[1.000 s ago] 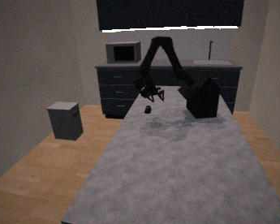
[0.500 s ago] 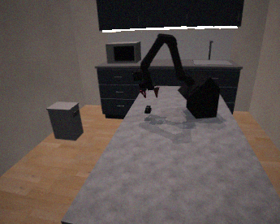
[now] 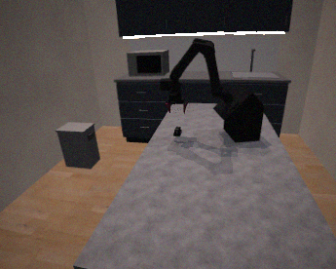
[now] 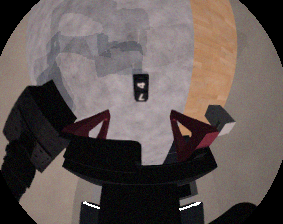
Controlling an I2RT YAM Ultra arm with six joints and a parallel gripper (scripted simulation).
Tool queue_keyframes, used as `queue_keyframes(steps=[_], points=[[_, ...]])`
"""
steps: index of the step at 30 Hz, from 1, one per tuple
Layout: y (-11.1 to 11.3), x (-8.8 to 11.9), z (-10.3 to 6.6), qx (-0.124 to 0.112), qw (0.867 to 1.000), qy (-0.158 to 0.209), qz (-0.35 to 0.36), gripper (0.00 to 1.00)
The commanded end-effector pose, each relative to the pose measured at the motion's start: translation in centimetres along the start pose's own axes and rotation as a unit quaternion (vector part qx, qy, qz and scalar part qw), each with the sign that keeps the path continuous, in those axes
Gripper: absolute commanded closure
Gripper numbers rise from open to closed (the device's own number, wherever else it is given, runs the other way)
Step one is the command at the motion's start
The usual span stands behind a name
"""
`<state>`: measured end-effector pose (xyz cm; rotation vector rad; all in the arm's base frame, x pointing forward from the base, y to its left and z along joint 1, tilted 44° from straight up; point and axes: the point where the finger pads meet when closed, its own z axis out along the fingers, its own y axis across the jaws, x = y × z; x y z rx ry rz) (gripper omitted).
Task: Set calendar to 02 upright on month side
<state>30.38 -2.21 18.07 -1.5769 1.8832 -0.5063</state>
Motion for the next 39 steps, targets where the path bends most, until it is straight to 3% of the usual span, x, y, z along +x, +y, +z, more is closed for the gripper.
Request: queue_keyframes(steps=[1,13,15,17,21,23,24,39], points=[[-0.4,-0.4,-0.3,0.009,1.000,-0.009,-0.015,0.00],[-0.4,-0.4,-0.3,0.009,1.000,-0.009,-0.015,0.00],[-0.5,-0.4,0.9,0.009,1.000,-0.009,-0.015,0.00],[-0.5,-0.4,0.9,0.009,1.000,-0.009,-0.015,0.00],[-0.4,-0.4,4.8,0.008,1.000,-0.009,-0.015,0.00],[-0.4,-0.4,5.2,0.008,1.000,-0.009,-0.015,0.00],[-0.4,-0.4,5.2,0.008,1.000,-0.009,-0.015,0.53],[-0.4,-0.4,5.2,0.008,1.000,-0.009,-0.015,0.53]])
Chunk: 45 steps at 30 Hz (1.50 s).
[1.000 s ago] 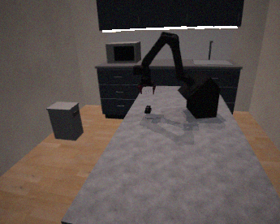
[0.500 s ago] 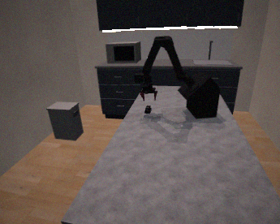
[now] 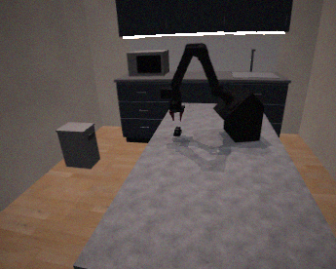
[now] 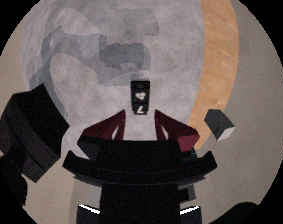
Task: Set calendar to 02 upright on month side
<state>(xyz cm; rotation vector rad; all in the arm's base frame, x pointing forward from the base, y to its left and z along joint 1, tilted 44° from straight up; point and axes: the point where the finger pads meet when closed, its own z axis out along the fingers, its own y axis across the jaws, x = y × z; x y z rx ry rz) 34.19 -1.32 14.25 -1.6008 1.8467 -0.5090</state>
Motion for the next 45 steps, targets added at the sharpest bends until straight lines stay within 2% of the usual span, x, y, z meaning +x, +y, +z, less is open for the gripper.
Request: queue_keyframes(steps=[1,29,45], points=[[-0.3,0.0,-0.2,0.005,1.000,0.000,-0.001,0.53],[-0.3,0.0,-0.1,0.005,1.000,0.000,-0.001,0.53],[-0.3,-0.1,1.6,0.005,1.000,0.000,0.000,0.53]])
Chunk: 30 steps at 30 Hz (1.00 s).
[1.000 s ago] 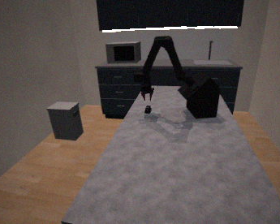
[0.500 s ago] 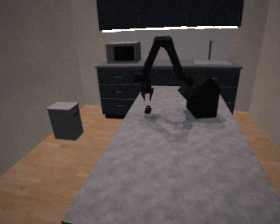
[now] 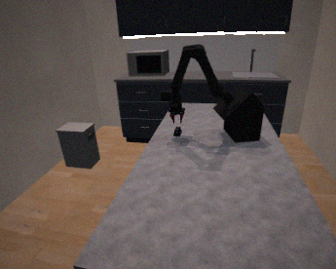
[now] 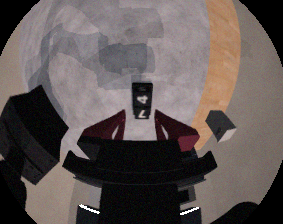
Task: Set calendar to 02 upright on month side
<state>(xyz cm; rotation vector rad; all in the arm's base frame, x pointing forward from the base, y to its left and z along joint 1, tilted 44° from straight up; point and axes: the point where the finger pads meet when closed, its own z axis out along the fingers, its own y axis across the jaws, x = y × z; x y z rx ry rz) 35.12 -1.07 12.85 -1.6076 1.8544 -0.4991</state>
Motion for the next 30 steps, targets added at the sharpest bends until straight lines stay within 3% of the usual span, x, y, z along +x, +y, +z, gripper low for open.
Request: queue_keyframes(steps=[1,16,30], points=[[-0.6,0.0,-0.1,0.011,1.000,-0.001,-0.001,0.53],[-0.6,-0.1,2.2,0.011,1.000,-0.001,-0.001,0.53],[-0.7,-0.1,3.3,0.011,1.000,-0.001,-0.001,0.53]])
